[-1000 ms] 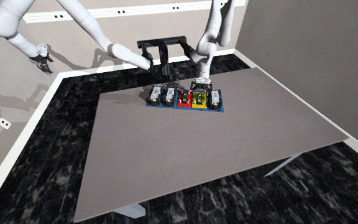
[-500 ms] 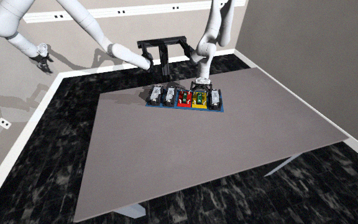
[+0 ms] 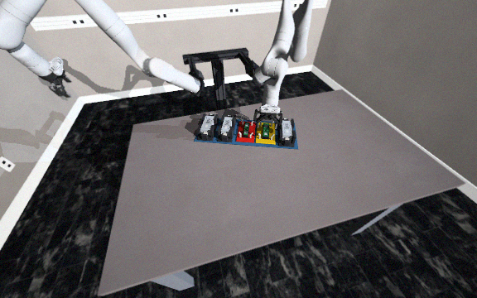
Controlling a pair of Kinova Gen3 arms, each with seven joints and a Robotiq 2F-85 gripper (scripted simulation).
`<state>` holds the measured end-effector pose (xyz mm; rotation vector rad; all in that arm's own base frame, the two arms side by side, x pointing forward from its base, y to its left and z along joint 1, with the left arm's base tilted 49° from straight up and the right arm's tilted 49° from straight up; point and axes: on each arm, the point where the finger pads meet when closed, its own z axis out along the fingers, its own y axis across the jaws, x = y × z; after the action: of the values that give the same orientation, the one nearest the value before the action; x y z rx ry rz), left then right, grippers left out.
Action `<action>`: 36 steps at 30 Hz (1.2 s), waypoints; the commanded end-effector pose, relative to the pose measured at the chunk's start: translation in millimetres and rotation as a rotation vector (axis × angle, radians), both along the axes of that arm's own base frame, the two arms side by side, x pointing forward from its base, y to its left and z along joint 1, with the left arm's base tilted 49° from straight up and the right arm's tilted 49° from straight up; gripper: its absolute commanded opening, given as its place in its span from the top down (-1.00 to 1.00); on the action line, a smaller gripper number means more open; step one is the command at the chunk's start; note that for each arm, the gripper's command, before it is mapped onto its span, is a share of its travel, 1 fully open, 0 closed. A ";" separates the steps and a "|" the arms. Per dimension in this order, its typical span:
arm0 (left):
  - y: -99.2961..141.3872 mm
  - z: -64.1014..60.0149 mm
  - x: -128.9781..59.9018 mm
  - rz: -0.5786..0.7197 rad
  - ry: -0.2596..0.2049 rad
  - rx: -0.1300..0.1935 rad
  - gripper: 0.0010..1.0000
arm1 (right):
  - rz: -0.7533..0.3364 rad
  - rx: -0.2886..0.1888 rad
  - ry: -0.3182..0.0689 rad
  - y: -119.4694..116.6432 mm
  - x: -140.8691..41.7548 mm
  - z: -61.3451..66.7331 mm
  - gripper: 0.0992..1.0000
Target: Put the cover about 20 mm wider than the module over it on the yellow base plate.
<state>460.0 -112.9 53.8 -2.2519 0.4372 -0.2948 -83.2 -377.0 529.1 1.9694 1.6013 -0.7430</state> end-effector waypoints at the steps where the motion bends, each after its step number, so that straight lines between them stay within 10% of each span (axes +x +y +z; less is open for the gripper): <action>1: -0.6 -0.8 -0.4 0.000 0.000 -0.002 -1.00 | -0.001 -0.001 -0.001 0.2 -0.4 0.5 -1.00; 36: 5.9 -7.5 3.3 0.000 -0.001 -0.003 -1.00 | -0.001 -0.001 -0.001 0.2 -0.4 0.5 -1.00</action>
<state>464.1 -106.9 47.4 -2.2524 0.4382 -0.2965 -83.2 -377.0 529.1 1.9694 1.6013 -0.7430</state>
